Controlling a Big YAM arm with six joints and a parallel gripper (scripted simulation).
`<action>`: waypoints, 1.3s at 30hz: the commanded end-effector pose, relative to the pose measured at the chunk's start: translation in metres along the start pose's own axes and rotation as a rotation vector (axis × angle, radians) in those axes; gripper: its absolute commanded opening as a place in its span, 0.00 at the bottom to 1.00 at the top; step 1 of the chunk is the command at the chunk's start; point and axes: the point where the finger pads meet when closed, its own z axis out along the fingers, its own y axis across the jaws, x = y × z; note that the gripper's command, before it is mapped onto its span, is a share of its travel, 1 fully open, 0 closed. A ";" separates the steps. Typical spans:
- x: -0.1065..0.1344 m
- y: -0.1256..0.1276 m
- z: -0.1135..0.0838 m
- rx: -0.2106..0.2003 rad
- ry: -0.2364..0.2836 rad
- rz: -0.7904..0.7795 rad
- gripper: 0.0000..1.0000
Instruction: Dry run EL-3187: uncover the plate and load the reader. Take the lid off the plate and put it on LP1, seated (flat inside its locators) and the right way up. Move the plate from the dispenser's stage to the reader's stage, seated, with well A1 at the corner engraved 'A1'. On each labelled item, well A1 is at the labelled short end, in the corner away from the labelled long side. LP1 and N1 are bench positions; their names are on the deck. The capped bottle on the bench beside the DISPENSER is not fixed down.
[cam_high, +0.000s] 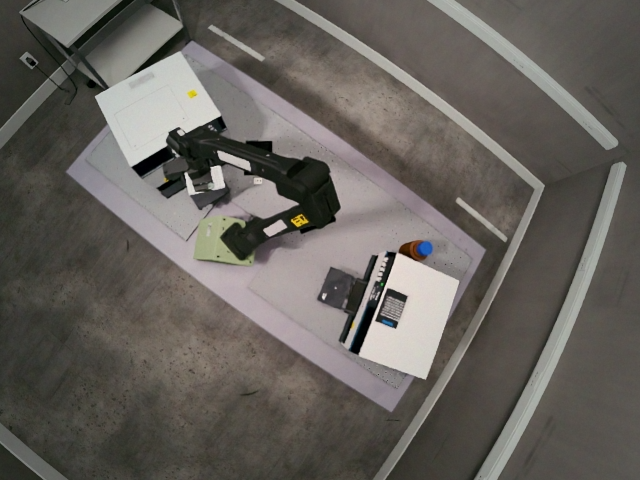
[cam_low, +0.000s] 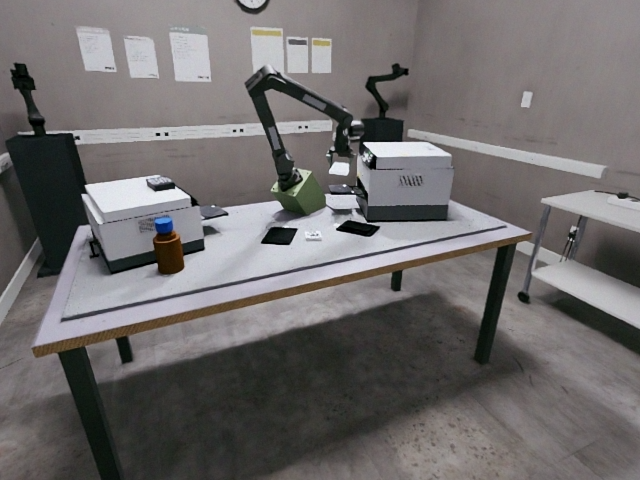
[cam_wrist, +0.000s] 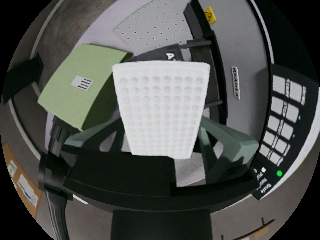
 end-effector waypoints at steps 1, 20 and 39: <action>-0.009 -0.012 -0.017 0.034 -0.018 -0.054 0.86; -0.020 -0.011 -0.018 0.038 0.023 -0.197 0.86; -0.019 -0.009 -0.008 0.032 0.037 -0.212 0.86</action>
